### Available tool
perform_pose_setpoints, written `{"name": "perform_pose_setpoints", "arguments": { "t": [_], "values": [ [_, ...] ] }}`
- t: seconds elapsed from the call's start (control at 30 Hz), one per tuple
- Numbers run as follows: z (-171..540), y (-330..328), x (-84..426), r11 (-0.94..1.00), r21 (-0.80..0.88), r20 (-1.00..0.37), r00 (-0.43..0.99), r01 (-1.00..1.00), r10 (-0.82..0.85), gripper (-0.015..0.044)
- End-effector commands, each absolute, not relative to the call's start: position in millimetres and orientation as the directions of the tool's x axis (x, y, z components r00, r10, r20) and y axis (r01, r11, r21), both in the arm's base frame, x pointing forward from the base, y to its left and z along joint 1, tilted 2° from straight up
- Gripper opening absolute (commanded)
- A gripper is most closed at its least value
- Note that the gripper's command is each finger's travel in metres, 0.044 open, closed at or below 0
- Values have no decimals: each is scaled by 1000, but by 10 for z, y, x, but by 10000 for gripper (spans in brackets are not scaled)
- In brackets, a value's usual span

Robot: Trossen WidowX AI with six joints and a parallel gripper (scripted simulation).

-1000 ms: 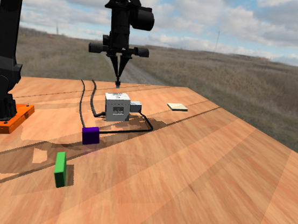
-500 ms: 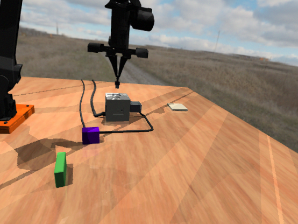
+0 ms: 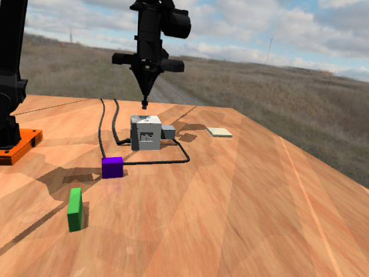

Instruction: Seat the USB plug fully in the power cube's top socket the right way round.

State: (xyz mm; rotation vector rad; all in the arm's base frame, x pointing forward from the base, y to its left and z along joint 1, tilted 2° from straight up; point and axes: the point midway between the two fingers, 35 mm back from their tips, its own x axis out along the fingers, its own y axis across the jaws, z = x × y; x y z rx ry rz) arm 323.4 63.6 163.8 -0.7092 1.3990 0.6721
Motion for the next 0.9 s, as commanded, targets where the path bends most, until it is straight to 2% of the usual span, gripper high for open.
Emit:
{"name": "perform_pose_setpoints", "arguments": {
  "t": [0.0, 0.43, 0.87],
  "values": [
    [1637, 636, 3235, 692, -42, -998, 61, -720, 3, 0],
    [1637, 636, 3235, 893, -25, -998, 61, -448, 3, 0],
    [1637, 636, 3235, 992, -4, -998, 61, -125, 3, 0]
  ]
}}
